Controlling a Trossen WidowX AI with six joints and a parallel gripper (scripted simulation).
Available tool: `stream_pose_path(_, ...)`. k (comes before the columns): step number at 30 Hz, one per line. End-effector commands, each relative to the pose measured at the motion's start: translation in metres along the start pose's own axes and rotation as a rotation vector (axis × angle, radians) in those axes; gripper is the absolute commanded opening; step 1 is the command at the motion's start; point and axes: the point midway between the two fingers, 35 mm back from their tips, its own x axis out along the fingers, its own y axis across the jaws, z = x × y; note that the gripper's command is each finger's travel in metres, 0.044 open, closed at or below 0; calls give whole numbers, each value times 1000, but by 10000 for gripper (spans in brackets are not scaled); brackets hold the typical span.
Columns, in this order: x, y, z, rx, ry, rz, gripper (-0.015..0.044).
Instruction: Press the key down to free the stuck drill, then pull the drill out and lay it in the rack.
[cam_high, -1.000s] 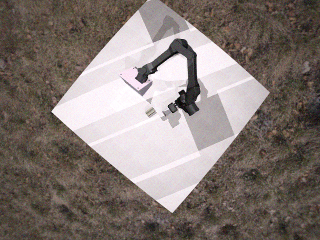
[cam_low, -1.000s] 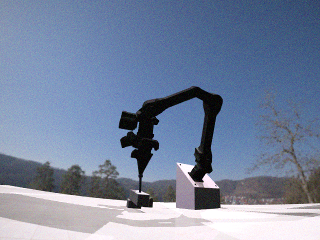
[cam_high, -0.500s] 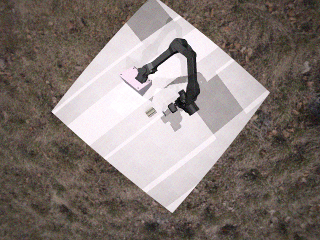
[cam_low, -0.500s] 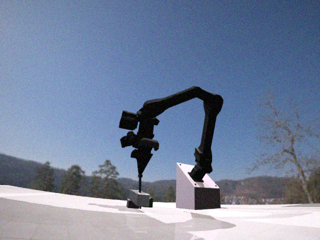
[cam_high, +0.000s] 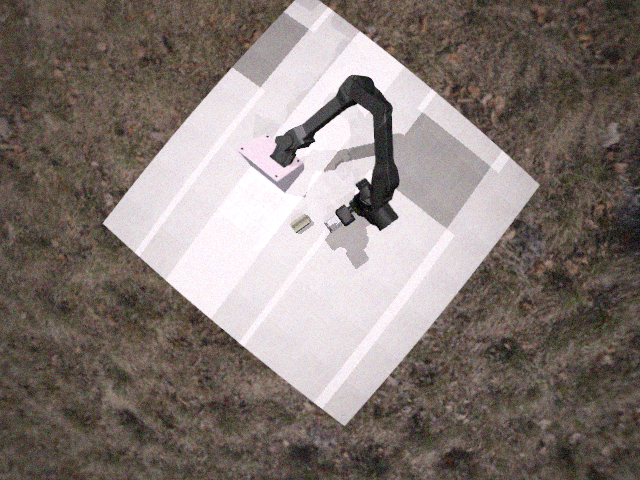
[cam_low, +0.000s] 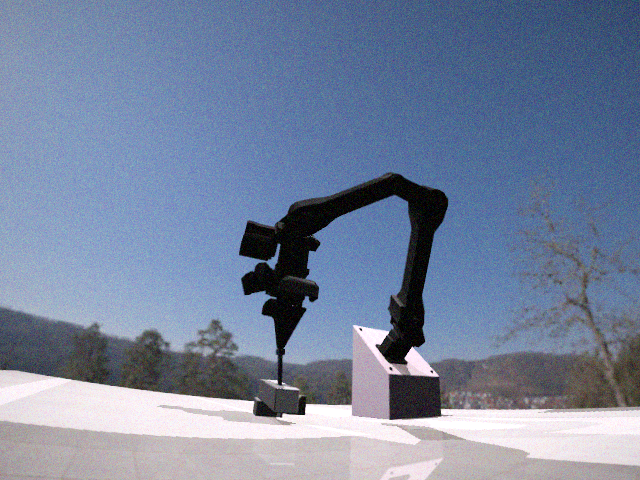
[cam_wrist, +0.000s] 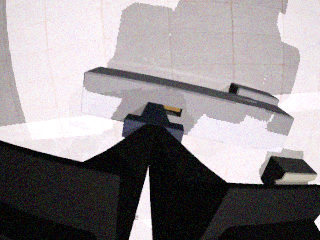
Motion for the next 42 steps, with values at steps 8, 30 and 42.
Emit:
stream_pose_path(8,17,2,-8,5,40,4,0)
stream_pose_path(30,24,2,-8,5,40,5,0)
stream_pose_path(42,30,3,-9,5,40,5,0)
